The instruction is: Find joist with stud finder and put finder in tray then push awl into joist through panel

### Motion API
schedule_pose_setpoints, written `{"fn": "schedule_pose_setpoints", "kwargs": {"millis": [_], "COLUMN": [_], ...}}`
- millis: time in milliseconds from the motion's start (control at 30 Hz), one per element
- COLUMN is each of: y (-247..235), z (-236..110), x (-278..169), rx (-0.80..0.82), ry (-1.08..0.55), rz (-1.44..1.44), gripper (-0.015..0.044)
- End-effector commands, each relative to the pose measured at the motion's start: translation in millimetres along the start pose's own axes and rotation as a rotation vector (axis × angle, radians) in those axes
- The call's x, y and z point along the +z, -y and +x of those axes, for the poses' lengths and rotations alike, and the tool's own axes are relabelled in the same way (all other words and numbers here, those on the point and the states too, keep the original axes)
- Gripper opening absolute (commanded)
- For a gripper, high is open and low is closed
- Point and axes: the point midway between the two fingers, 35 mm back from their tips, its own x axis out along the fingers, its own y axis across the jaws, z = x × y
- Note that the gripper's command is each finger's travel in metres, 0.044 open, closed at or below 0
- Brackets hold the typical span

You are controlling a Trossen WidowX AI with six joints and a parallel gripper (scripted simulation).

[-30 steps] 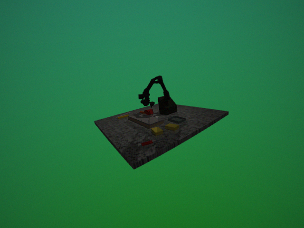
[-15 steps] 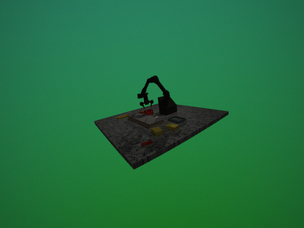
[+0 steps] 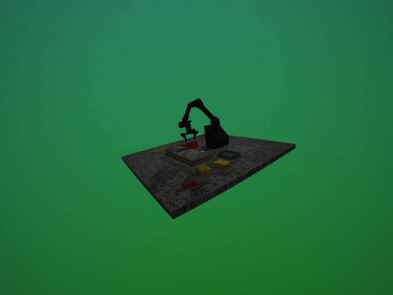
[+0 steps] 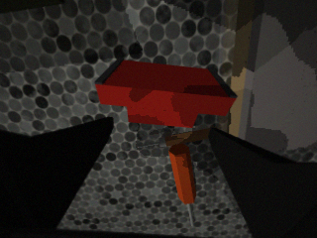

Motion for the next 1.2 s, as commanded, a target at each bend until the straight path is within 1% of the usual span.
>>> {"fn": "schedule_pose_setpoints", "kwargs": {"millis": [0, 233, 1167], "y": [1, 0, 1], "z": [0, 3, 48], "x": [-1, 0, -3], "rx": [-0.007, -0.007, -0.007], "ry": [0.009, 0.009, 0.011], "rz": [-0.017, -0.017, -0.018], "gripper": [0.0440, 0.0440, 0.0440]}}
